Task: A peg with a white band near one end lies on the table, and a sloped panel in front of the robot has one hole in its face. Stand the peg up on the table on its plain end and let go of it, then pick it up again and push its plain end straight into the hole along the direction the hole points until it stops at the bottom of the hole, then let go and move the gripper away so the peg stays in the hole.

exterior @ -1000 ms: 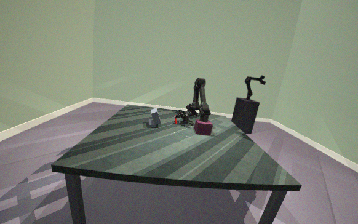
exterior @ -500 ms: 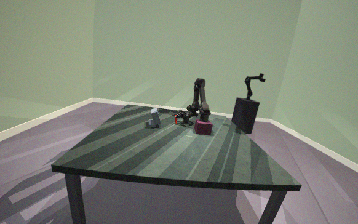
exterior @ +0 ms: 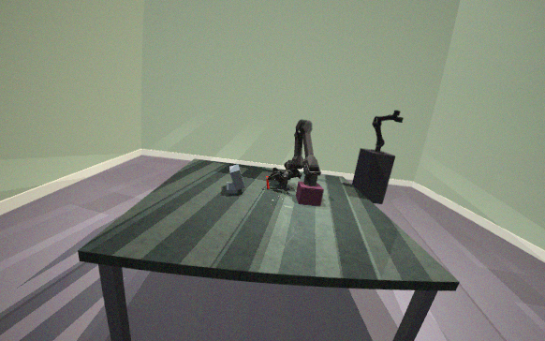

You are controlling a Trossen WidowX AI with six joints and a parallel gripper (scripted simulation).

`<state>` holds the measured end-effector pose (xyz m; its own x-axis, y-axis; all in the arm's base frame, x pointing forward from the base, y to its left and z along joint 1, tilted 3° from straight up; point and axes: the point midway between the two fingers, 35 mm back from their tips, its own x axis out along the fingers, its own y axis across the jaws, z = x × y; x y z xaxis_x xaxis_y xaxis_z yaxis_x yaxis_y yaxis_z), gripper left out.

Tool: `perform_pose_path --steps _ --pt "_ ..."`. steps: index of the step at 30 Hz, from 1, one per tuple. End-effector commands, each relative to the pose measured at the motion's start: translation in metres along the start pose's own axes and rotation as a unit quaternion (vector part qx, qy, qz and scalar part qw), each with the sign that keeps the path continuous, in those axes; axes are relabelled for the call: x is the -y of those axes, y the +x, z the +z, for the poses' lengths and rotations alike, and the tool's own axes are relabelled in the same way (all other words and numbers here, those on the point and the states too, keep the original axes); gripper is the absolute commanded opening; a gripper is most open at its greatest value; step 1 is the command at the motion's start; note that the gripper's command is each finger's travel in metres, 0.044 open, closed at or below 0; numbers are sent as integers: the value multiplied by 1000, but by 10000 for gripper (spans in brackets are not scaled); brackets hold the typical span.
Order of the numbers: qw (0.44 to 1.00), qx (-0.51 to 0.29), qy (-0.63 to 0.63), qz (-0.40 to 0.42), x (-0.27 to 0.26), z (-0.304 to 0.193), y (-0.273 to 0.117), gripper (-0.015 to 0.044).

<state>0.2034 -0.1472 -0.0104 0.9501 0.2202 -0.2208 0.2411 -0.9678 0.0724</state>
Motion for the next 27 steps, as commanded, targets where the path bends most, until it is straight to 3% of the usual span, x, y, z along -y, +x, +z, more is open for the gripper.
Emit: perform_pose_path --steps 1,27 --pt "1000 0 0 0 0 2 0 50" --pt "1000 -8 0 -5 1 4 -4 50"
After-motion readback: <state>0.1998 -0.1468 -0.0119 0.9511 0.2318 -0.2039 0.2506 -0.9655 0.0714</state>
